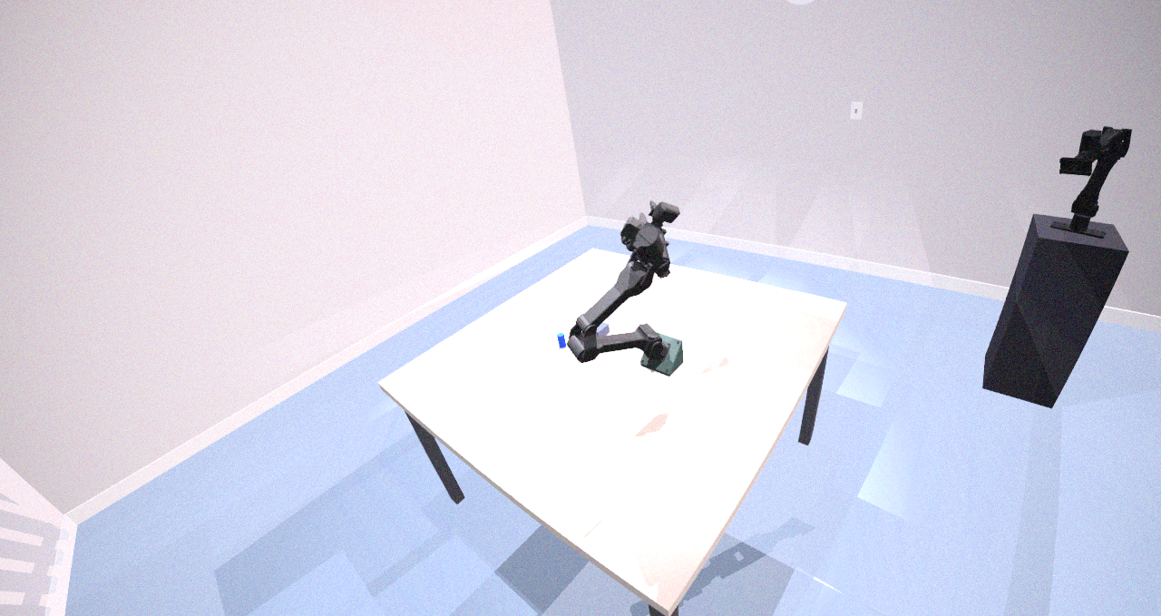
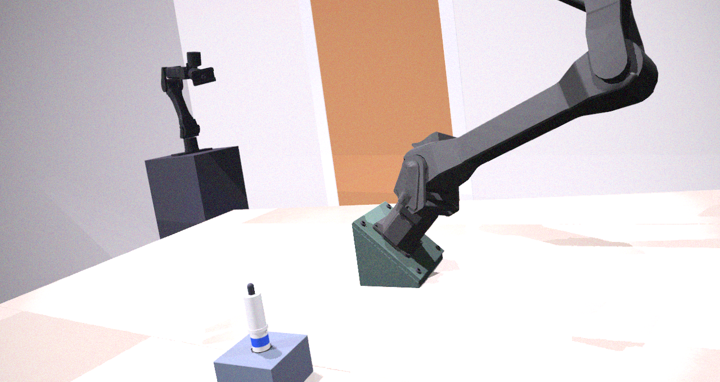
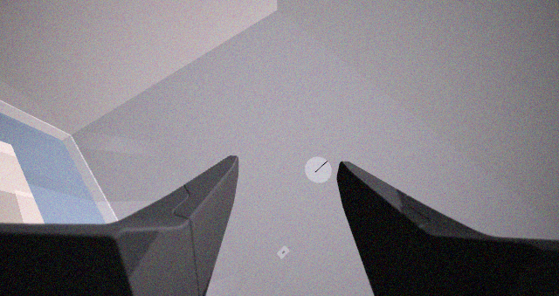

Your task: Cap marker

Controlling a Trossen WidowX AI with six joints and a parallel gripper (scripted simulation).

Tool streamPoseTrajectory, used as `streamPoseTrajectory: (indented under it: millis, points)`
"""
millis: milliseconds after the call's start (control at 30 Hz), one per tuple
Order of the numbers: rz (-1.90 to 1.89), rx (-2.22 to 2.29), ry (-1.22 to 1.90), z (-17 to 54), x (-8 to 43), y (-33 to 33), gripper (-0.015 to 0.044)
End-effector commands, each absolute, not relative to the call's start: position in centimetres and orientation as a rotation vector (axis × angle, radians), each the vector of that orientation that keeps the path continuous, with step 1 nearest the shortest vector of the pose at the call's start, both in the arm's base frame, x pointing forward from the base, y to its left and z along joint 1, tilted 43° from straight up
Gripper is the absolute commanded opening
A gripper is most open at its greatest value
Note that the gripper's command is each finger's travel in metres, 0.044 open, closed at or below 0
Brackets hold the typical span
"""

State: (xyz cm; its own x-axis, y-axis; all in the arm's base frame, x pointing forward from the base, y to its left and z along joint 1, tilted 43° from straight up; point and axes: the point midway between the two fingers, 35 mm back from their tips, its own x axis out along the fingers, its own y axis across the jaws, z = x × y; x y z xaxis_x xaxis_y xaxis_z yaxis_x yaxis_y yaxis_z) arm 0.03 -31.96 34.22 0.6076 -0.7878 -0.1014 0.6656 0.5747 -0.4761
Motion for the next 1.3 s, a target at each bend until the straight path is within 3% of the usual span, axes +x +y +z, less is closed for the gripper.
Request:
streamPoseTrajectory:
  millis: [0,300,633,967,1267]
  points:
    - [-0.718,-0.268,0.306,32.4,4.7,-33.4,0.0237]
    - [-0.357,0.000,0.390,27.8,16.8,-32.8,0.0237]
    - [-0.006,0.208,0.588,23.0,28.2,-26.4,0.0237]
    - [0.392,0.419,0.966,17.7,36.2,-13.2,0.0237]
    - [0.677,0.462,1.400,14.1,37.2,0.2,0.0237]
